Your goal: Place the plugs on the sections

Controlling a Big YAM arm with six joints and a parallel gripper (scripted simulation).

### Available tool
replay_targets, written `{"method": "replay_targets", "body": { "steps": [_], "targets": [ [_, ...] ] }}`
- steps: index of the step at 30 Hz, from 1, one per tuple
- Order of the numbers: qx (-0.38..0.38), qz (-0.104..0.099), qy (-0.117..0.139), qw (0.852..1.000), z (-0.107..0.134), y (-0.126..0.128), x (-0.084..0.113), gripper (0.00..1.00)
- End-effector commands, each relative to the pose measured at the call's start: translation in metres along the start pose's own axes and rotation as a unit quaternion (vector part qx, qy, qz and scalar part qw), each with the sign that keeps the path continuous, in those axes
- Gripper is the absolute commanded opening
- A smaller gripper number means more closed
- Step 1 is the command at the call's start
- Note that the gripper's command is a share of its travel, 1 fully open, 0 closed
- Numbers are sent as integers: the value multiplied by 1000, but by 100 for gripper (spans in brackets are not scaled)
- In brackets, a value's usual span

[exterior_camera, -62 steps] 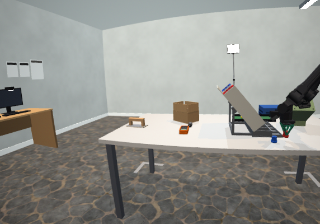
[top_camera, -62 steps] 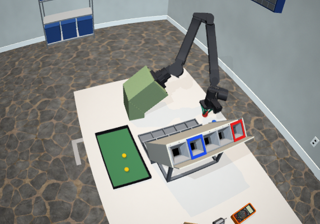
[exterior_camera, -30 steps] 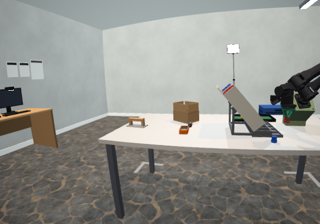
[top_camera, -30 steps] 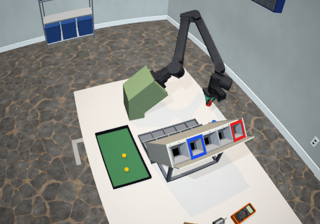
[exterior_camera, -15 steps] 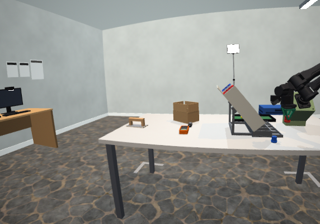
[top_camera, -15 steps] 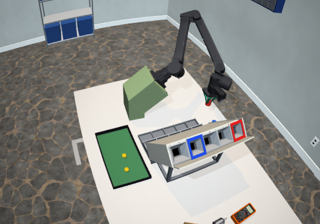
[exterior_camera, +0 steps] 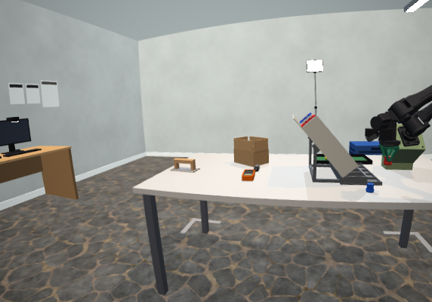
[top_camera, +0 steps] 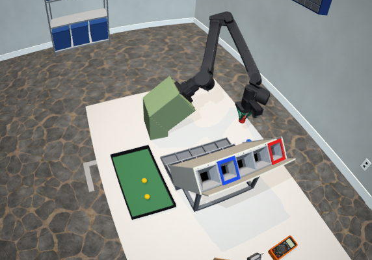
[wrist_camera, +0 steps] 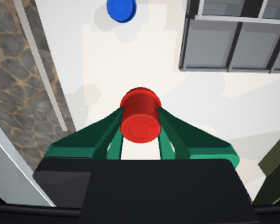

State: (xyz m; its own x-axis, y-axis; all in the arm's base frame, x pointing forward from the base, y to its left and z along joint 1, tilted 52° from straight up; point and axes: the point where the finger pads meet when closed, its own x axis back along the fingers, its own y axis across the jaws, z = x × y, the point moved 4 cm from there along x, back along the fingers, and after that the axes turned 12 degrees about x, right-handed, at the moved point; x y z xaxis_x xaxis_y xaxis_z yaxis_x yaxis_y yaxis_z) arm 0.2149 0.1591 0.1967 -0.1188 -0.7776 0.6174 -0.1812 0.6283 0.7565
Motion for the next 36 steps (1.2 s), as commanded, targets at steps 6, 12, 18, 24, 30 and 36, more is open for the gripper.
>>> {"method": "replay_targets", "body": {
  "steps": [6,12,18,24,30,36],
  "targets": [
    [14,-5,-13,1000,-16,11,5,0],
    [11,-5,-8,1000,-30,9,-20,0],
    [11,-6,-7,1000,-34,8,-26,0],
    [7,-5,-20,1000,-34,5,-18,0],
    [0,0,-4,1000,-23,-18,-27,0],
    [0,0,-4,1000,-20,-32,-27,0]
  ]
}}
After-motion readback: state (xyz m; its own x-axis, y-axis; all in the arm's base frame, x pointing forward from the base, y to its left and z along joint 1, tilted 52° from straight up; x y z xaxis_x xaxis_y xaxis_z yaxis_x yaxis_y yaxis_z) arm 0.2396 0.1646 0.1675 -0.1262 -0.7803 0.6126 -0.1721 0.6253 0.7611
